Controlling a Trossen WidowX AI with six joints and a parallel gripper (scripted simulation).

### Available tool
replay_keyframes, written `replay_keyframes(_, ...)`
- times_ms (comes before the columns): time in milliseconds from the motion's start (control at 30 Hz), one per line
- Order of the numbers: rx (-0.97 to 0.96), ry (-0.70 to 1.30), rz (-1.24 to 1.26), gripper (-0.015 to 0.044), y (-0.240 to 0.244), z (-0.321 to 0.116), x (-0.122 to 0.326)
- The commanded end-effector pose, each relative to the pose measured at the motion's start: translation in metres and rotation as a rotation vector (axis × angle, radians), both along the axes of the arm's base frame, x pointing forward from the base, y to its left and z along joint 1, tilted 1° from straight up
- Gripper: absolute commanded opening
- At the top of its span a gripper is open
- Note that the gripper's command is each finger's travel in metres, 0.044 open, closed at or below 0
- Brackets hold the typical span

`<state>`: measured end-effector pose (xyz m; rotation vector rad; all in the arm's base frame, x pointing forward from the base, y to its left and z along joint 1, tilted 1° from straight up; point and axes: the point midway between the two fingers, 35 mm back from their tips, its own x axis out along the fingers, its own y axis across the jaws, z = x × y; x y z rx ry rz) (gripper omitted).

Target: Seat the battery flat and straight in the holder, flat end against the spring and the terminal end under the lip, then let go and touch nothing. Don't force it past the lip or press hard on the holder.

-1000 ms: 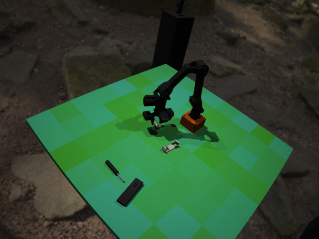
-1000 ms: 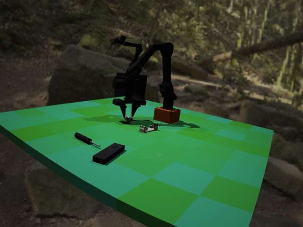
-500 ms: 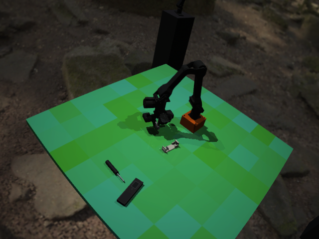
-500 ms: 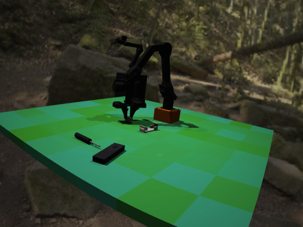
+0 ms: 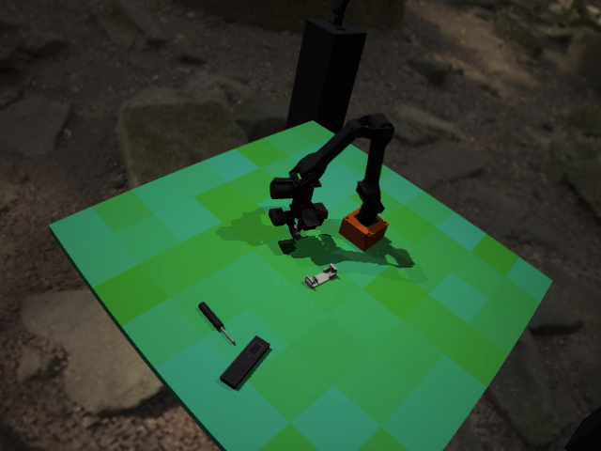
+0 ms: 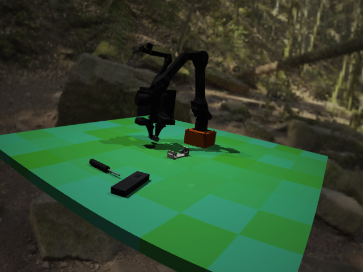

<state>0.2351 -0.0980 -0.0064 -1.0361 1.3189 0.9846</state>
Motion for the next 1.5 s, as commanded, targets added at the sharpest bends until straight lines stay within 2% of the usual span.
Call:
replay_keyframes(0, -0.003, -0.003, -0.001, 0.0076, 0.0, 0.022, 0.0)
replay_keyframes(233, 0.001, -0.001, -0.048, 0.0076, 0.008, 0.031, 0.002)
replay_keyframes(867, 0.022, -0.018, -0.652, 0.0076, 0.09, 0.042, 0.035)
replay_keyframes(1467, 0.045, -0.026, -1.206, 0.0076, 0.177, 0.053, 0.038)
